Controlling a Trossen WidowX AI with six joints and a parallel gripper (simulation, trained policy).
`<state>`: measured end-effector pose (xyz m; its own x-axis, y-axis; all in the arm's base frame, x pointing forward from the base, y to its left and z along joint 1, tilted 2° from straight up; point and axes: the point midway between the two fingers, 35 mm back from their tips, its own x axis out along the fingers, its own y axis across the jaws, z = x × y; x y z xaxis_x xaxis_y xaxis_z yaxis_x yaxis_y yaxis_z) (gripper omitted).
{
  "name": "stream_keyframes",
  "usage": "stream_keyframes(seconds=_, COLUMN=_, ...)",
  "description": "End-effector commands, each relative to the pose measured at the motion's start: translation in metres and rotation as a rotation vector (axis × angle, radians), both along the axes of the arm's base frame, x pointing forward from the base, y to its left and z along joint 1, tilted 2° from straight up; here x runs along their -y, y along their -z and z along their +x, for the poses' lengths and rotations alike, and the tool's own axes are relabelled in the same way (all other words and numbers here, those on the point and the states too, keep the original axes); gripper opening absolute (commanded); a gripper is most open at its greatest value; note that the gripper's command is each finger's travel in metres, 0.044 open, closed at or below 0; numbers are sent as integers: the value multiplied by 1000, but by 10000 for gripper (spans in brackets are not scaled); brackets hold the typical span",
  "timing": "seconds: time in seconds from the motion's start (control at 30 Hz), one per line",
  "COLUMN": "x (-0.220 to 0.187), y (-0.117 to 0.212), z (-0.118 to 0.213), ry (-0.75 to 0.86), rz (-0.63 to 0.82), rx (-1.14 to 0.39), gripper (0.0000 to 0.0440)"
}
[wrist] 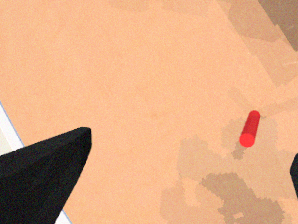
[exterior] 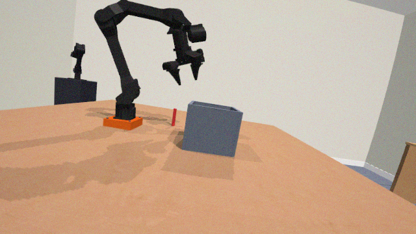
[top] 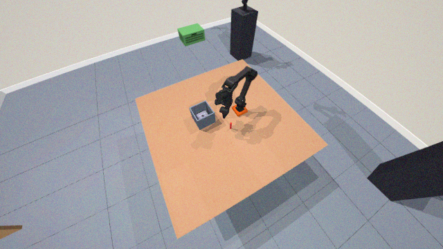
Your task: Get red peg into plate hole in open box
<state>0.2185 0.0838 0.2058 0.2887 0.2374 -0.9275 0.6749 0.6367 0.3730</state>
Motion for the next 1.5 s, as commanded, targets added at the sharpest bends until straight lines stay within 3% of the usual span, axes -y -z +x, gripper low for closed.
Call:
stream_keyframes(seconds=0.0, x=-7, y=13, z=-8, ry=42, rz=15, rx=-98, gripper=440)
stream_keyframes(seconds=0.63, x=-26, y=65, z=-38, ry=266, rz=-42, rx=-409, gripper=440)
stream_keyframes(seconds=1.47, x=-20, y=146, z=-49, ry=436, rz=-124, rx=-491, gripper=440)
